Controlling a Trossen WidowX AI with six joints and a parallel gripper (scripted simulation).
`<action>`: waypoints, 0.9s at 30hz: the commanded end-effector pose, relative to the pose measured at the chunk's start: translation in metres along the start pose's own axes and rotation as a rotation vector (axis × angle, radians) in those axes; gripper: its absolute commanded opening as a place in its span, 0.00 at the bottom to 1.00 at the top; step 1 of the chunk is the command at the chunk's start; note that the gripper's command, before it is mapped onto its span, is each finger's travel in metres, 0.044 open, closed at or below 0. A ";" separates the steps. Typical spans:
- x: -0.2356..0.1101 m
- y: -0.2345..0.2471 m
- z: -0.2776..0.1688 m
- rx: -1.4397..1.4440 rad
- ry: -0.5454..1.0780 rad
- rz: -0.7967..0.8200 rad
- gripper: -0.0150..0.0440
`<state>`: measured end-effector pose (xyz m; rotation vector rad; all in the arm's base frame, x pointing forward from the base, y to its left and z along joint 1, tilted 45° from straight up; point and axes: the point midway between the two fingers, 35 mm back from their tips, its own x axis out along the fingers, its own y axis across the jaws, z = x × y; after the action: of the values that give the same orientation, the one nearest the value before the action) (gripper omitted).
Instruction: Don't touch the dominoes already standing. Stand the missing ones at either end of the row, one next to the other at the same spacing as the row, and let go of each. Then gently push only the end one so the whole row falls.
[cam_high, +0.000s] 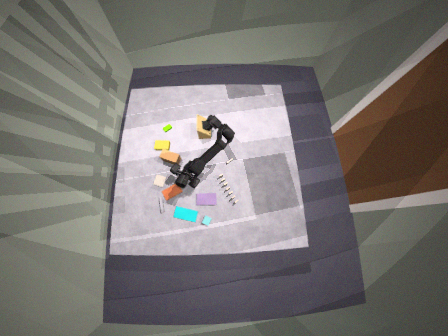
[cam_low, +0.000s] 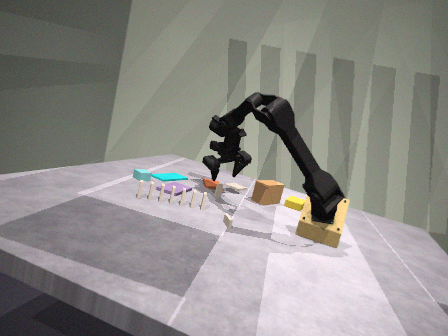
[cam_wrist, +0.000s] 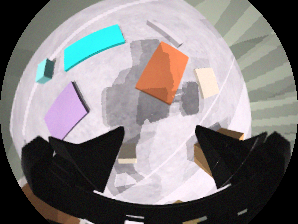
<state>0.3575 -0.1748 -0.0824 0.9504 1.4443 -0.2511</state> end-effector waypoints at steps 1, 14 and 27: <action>-0.063 0.022 -0.020 0.039 0.263 0.233 1.00; -0.058 0.023 -0.020 0.039 0.263 0.233 1.00; 0.000 0.039 -0.037 0.038 0.264 0.236 1.00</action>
<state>0.3567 -0.1253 -0.0590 1.1964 1.5618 0.0289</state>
